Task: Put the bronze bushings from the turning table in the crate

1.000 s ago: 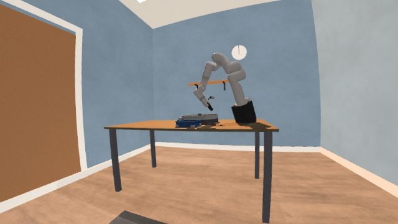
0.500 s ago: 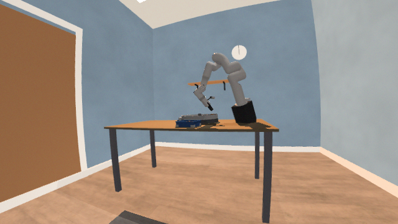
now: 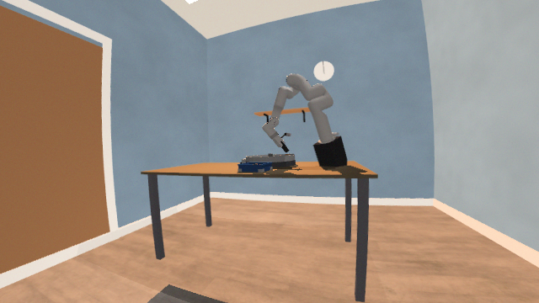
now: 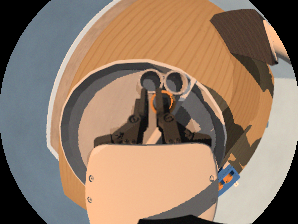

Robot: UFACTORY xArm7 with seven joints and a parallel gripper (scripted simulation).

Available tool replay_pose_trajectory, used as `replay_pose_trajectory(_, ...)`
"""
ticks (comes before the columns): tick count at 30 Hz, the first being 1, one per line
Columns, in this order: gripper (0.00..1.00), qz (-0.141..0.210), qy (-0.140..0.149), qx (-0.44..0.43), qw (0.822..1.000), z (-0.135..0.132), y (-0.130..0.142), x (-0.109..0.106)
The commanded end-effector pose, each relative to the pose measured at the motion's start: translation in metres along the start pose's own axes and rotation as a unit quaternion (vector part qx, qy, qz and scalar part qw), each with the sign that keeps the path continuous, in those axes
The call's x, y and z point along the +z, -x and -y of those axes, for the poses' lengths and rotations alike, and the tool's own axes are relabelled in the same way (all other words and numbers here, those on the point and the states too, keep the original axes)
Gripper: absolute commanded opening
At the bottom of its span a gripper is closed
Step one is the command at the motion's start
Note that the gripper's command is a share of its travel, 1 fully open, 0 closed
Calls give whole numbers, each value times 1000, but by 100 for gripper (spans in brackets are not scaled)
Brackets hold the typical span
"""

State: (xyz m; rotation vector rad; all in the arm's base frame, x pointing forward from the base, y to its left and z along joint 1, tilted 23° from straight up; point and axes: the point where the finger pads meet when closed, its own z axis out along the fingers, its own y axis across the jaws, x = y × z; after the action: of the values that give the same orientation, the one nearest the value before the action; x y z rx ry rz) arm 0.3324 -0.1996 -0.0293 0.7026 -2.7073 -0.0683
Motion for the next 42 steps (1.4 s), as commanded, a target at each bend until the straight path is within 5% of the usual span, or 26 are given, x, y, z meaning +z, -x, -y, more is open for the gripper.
replay_pose_trajectory(1,10,0,-1,1,1000,1,0,-1)
replay_pose_trajectory(42,10,0,-1,1,1000,1,13,15)
